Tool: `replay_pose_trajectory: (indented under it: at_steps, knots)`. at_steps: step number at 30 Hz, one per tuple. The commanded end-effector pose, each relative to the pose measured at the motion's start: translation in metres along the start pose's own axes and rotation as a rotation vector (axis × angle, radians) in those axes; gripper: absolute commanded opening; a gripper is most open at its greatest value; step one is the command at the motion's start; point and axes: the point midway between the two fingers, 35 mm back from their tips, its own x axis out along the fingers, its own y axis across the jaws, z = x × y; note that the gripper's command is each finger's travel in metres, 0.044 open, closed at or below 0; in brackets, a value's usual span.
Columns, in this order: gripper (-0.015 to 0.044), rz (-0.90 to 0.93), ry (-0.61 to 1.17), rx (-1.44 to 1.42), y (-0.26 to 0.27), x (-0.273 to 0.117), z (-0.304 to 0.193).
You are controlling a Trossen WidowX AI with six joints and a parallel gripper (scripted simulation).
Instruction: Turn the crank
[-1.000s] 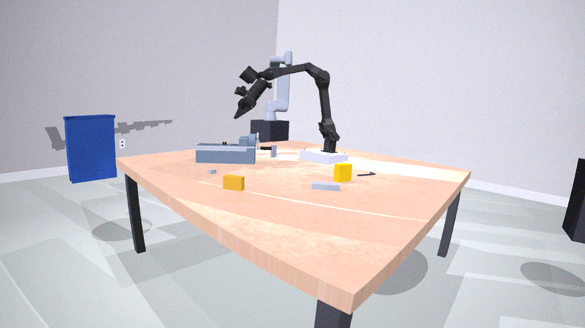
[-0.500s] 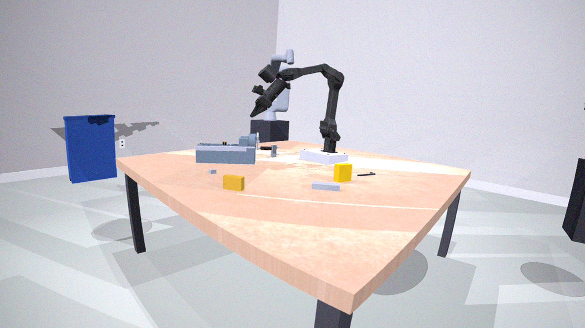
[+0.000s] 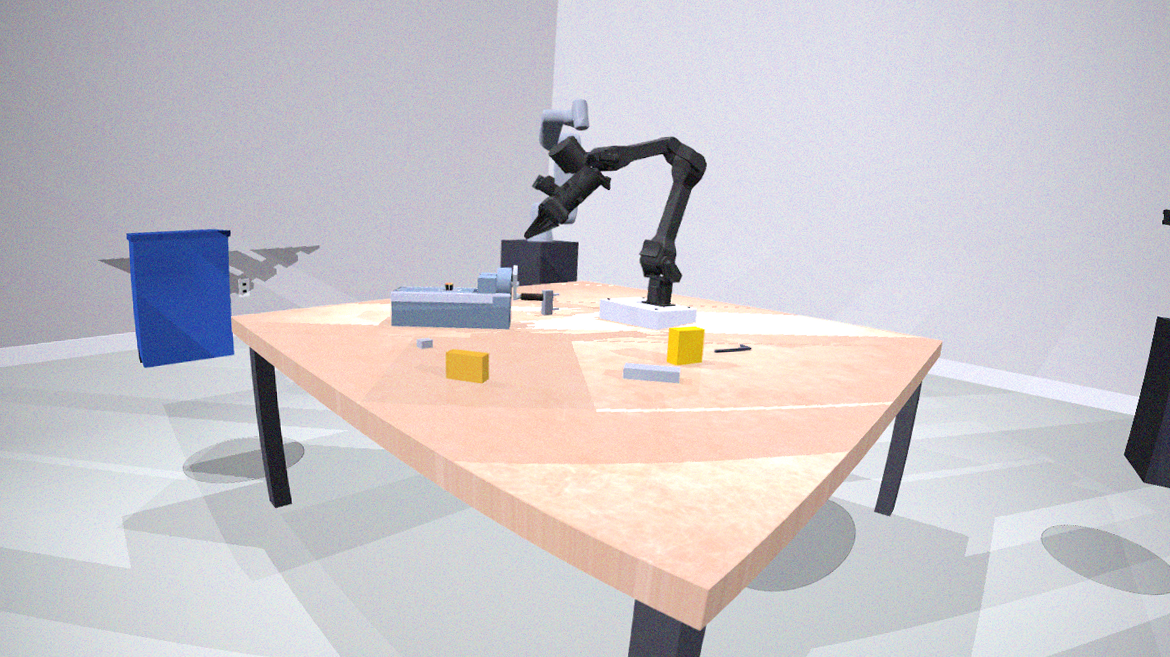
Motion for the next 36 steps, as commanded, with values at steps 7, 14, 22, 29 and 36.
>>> replay_pose_trajectory:
  at_steps: [7,14,22,29,36]
  knots:
    - [0.0440,-0.004,-0.005,0.005,0.002,0.028,-0.024]
    - [0.0440,-0.004,-0.005,0.005,0.001,0.050,-0.047]
    - [0.0440,-0.004,-0.005,0.005,-0.001,0.067,-0.070]
    - [0.0440,-0.004,-0.005,0.005,0.000,0.074,-0.075]
    - [0.0440,-0.004,-0.005,0.005,0.000,0.083,-0.082]
